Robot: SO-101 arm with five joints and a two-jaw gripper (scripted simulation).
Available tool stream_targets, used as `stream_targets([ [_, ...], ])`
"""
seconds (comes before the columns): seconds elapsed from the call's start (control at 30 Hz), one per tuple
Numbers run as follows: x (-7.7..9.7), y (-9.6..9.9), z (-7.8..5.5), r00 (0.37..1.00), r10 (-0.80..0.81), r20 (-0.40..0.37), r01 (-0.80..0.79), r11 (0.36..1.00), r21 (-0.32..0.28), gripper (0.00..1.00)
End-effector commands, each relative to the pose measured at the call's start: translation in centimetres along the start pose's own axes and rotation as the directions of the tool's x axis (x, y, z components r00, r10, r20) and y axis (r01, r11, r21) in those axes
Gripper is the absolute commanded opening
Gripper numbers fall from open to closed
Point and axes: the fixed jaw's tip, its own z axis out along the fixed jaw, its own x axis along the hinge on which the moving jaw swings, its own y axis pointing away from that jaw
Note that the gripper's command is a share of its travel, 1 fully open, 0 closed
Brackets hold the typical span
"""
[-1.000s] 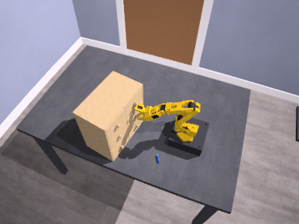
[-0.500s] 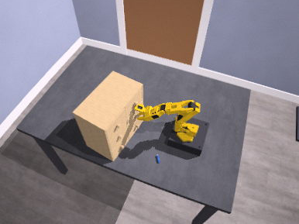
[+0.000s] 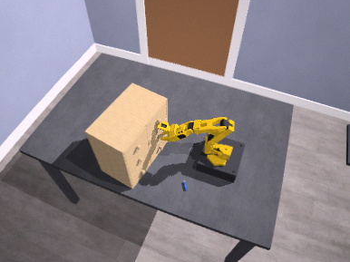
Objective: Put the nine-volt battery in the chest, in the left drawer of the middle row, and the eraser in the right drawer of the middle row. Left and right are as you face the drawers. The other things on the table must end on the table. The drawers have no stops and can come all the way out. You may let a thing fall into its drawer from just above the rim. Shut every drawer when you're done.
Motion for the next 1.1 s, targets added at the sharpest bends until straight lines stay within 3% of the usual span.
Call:
stream_targets([
  [0.0,0.0,-0.1,0.0,1.0,0.001,0.001,-0.001,1.0,0.003,0.1],
  [0.73,0.0,-0.1,0.0,1.0,0.001,0.001,-0.001,1.0,0.003,0.21],
  [1.07,1.1,0.9,-2.1,0.999,-0.041,0.016,0.042,0.999,-0.03,0.21],
])
